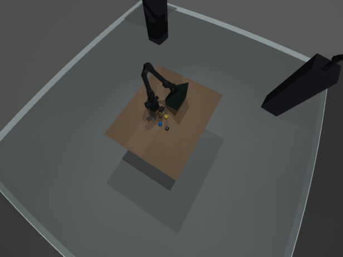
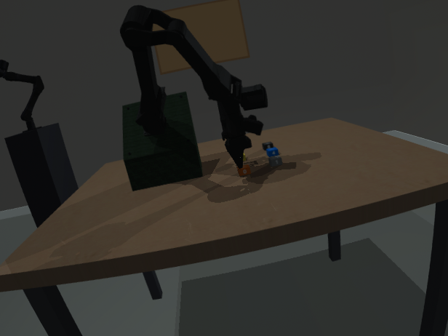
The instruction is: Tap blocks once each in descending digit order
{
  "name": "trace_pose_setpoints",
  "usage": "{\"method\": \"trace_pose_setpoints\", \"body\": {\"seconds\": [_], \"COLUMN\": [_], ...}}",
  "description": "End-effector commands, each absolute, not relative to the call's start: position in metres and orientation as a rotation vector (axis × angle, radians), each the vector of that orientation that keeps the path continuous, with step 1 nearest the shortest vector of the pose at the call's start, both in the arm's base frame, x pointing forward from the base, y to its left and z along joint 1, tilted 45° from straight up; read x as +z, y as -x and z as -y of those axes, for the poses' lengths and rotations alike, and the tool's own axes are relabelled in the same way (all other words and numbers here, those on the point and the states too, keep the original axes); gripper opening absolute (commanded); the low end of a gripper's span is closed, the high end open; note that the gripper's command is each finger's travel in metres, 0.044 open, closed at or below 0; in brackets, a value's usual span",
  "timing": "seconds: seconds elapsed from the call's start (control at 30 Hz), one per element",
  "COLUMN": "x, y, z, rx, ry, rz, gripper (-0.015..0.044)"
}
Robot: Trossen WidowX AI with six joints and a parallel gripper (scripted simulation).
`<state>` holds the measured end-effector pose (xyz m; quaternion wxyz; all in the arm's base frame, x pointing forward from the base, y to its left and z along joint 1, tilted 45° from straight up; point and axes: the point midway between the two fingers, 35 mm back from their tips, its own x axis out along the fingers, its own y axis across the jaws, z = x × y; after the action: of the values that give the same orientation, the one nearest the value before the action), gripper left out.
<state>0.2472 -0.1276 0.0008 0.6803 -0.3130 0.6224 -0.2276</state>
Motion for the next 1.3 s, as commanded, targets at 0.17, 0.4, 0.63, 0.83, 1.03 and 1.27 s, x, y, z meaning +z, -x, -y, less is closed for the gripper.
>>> {"method": "trace_pose_setpoints", "body": {"seconds": [0.17,0.4,0.63,0.83,1.03,1.27], "x": [0.019,-0.002,-0.039,-0.087,-0.132,-0.139], "y": [-0.242,-0.268,-0.286,-0.271,-0.231,-0.224], "z": [0.107,0.057,-0.026,-0.111,-0.17,-0.176], "rx": [-0.504,-0.443,-0.401,-0.418,-0.476,-0.487], "ry": [0.701,0.618,0.59,0.619,0.672,0.681], "rz": [-1.404,-1.395,-1.422,-1.438,-1.413,-1.406], "gripper": [0.002,0.0204,0.0387,0.04,0.04,0.04]}}
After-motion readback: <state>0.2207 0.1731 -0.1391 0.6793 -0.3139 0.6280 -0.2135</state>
